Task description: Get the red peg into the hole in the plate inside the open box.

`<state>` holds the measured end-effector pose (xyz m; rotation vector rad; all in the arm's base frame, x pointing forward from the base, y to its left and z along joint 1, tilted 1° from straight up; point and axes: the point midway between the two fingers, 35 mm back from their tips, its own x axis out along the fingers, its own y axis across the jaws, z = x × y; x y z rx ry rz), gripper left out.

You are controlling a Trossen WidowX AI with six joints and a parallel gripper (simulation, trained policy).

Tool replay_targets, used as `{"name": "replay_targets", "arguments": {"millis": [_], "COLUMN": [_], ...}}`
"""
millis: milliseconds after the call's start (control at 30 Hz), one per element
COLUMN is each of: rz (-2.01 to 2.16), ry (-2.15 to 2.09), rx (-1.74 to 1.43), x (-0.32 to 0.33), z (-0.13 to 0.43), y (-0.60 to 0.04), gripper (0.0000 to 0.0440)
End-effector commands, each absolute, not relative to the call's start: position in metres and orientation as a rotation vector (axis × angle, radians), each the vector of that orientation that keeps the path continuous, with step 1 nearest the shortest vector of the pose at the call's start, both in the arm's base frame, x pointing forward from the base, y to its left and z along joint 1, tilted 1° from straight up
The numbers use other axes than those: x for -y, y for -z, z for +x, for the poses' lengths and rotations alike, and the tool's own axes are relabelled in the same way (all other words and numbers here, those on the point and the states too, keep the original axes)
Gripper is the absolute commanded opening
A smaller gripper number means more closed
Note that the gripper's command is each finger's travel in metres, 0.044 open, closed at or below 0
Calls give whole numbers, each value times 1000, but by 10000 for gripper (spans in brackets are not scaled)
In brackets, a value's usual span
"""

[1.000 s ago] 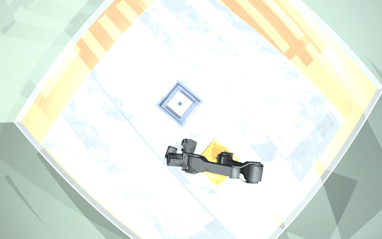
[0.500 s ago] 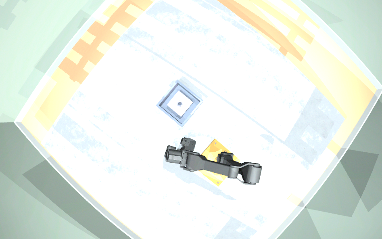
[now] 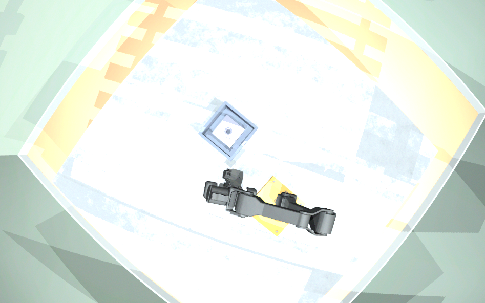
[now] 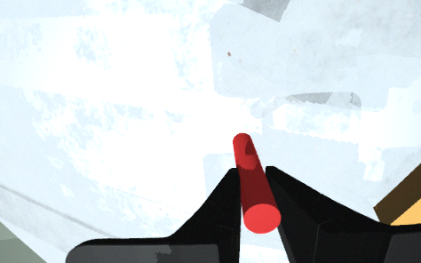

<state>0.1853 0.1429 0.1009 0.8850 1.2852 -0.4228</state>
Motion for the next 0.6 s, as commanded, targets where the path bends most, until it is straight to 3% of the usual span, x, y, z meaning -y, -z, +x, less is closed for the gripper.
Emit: {"name": "replay_targets", "arguments": {"millis": [0,567], "rz": [880,900], "ry": [399,499], "rx": [-1230,-1058], "x": [-137,-83], "z": [198,259], "y": [-122,-172], "gripper": [8,0]}}
